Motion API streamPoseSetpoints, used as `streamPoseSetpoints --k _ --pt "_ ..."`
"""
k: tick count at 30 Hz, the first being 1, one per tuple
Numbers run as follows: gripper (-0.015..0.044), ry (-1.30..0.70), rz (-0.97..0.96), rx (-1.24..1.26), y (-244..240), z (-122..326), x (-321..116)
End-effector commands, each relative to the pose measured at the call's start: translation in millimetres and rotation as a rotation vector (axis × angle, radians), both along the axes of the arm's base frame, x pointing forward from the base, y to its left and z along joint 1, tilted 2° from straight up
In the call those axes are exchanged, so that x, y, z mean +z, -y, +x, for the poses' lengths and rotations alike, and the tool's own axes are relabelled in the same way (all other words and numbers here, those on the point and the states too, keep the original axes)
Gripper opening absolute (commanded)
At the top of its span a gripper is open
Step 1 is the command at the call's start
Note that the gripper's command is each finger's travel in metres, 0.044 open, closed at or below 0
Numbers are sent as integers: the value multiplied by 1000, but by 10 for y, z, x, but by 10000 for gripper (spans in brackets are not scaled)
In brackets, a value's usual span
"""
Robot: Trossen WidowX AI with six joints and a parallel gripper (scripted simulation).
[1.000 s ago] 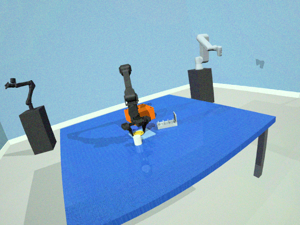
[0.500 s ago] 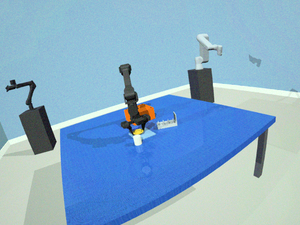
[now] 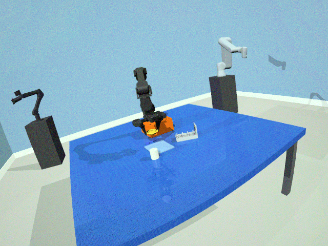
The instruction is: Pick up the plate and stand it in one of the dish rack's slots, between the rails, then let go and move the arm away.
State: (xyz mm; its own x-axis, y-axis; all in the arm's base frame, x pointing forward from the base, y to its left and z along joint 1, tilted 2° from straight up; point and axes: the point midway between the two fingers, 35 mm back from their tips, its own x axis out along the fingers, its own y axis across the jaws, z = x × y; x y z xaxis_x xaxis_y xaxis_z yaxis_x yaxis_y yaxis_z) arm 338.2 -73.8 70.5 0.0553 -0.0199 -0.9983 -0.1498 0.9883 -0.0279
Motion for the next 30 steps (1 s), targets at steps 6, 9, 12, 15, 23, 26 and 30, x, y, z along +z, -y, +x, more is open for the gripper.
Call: streamPoseSetpoints --k 6,9,12,15,23,26,30 --pt "0 4 -2 -1 -7 -11 462" --pt "0 4 -2 -1 -11 -22 594" --pt "0 4 -2 -1 -14 -27 698" --pt "0 4 -2 -1 -14 -28 720" --pt "0 5 16 -218 -691 -358 705" --pt "0 5 23 -319 -952 -557 678" --pt "0 5 31 -430 -1195 -800 633"
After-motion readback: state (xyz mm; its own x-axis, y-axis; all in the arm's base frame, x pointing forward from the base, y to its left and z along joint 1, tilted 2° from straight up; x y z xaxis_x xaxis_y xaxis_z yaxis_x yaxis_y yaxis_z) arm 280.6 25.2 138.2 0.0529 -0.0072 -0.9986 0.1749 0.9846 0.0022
